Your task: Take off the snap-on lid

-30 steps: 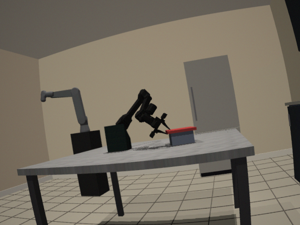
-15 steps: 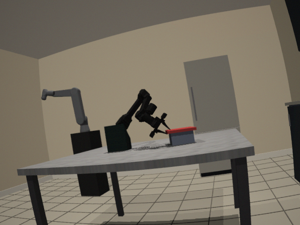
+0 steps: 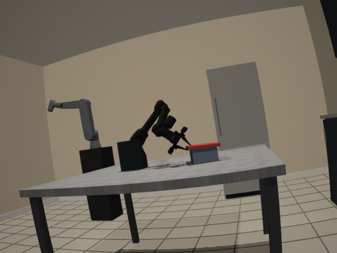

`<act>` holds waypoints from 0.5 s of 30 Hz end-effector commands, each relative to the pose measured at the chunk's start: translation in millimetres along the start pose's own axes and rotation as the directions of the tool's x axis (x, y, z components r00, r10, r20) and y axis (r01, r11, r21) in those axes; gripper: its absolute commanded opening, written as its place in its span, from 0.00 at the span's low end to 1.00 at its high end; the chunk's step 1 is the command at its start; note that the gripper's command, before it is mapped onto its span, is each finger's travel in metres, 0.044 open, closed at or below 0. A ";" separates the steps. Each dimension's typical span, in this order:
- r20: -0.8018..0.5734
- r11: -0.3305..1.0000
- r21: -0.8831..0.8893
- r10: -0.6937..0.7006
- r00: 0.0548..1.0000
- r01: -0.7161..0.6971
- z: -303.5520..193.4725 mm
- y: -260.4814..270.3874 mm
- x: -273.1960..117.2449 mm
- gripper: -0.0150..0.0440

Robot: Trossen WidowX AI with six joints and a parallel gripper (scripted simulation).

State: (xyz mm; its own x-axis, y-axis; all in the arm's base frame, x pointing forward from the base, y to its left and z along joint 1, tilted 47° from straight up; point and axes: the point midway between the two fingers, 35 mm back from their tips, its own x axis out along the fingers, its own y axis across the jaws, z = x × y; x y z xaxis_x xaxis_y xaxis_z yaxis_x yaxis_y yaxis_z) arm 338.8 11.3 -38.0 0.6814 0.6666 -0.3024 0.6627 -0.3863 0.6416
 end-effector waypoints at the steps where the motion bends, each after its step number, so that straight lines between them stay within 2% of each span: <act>1: -0.002 1.000 -0.002 0.010 1.000 -0.011 0.6 4.0 -4.1 0.25; 15: -0.002 1.000 -0.002 0.010 1.000 -0.010 0.3 5.8 -6.3 0.25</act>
State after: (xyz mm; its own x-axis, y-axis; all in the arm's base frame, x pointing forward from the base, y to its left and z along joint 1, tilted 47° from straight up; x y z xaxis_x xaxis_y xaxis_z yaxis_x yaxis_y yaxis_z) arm 338.4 8.1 -35.0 0.6830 0.6660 -0.3000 0.6610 -0.3890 0.6417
